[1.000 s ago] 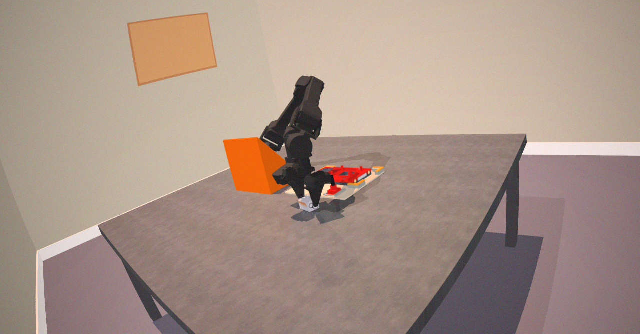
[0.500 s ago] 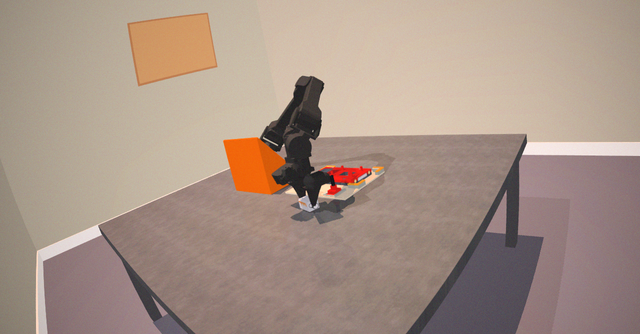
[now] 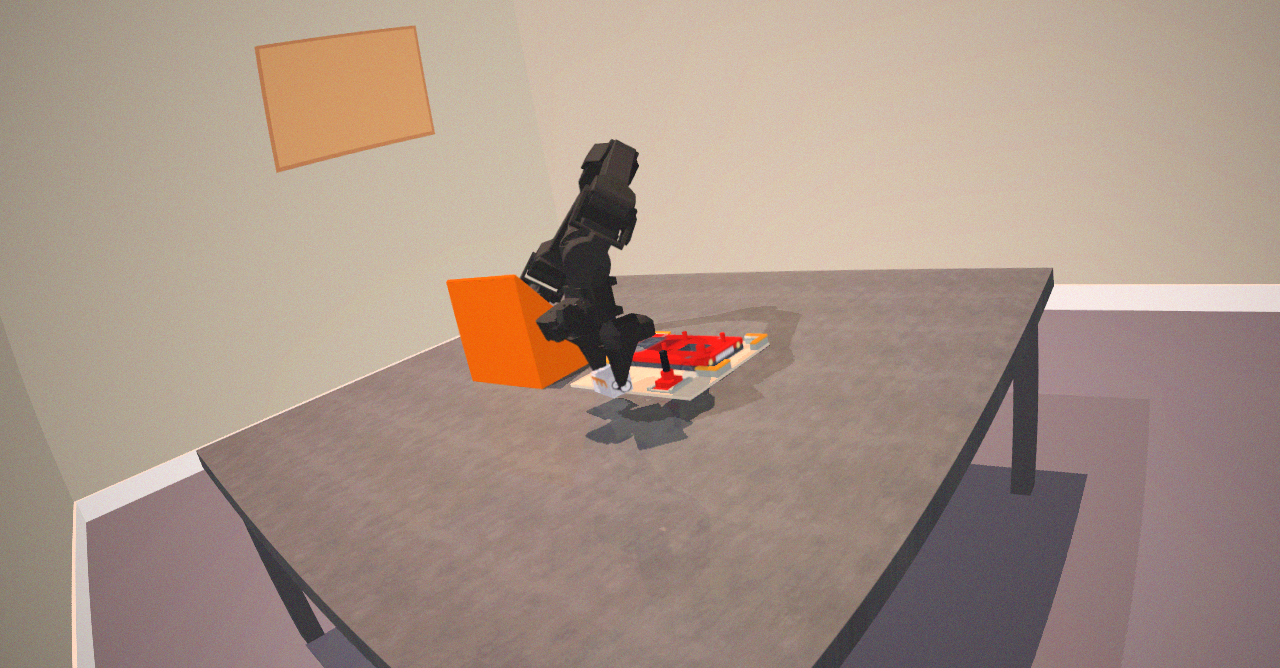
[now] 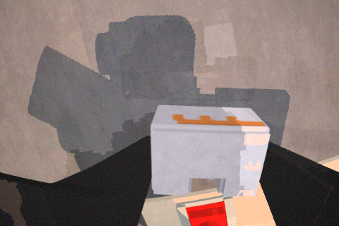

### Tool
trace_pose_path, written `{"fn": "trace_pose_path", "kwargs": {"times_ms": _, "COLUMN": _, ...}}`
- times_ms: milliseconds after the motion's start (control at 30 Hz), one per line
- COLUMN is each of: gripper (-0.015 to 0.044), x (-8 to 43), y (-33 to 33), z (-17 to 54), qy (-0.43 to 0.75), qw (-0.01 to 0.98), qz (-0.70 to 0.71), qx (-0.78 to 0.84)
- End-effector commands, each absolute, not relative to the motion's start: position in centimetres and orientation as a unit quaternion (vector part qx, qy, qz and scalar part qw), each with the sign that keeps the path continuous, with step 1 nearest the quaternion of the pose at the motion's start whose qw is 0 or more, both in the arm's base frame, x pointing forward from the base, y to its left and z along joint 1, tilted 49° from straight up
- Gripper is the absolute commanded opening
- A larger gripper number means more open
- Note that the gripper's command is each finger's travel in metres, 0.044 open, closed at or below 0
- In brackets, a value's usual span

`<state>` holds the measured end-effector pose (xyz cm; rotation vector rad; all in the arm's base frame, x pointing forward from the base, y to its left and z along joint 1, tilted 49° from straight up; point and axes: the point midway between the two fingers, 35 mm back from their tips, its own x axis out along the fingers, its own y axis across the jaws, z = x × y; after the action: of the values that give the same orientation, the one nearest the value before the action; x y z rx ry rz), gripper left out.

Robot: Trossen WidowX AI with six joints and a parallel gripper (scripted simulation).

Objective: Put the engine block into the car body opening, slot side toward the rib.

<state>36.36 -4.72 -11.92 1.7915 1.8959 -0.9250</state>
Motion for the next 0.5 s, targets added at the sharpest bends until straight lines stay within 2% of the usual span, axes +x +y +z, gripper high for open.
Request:
{"fn": "trace_pose_path", "kwargs": {"times_ms": 0, "gripper": 0.0000, "x": 36.9, "y": -6.1, "z": -10.9, "qy": 0.670, "qw": 0.194, "qz": -0.326, "qx": 0.638}}
{"fn": "trace_pose_path", "kwargs": {"times_ms": 467, "gripper": 0.0000, "x": 37.0, "y": -9.4, "z": -7.8, "qy": 0.671, "qw": 0.194, "qz": -0.326, "qx": 0.637}}
